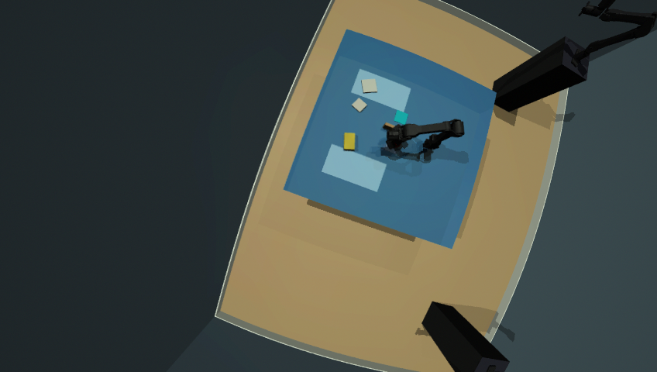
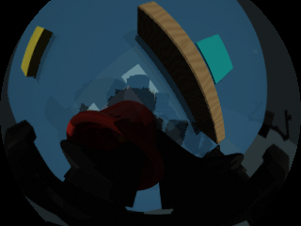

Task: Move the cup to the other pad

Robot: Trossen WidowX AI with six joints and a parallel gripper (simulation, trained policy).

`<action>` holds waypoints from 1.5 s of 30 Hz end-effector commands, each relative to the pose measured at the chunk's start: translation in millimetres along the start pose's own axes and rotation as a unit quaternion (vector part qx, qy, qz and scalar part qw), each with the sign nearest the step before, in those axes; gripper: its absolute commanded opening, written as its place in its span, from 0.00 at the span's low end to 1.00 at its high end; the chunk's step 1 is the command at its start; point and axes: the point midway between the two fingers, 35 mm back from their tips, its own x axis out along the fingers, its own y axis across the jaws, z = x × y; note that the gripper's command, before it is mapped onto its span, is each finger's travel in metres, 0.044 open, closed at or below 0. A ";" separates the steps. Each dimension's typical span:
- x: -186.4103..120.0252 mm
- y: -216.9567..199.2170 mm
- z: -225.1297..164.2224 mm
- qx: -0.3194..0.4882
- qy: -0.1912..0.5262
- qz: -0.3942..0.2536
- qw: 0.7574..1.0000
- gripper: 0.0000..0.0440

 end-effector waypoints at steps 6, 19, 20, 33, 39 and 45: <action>-28.8 -6.1 7.2 0.037 -0.003 0.028 0.999 0.00; -66.4 -17.5 32.7 0.098 -0.022 0.070 0.992 0.00; -68.3 -18.5 35.3 0.103 -0.024 0.073 0.992 0.00; -81.3 -37.4 74.3 0.156 -0.054 0.104 0.981 0.00; -81.1 -49.1 91.6 0.179 -0.066 0.112 0.975 0.00; -77.6 -62.0 106.6 0.200 -0.075 0.116 0.970 0.00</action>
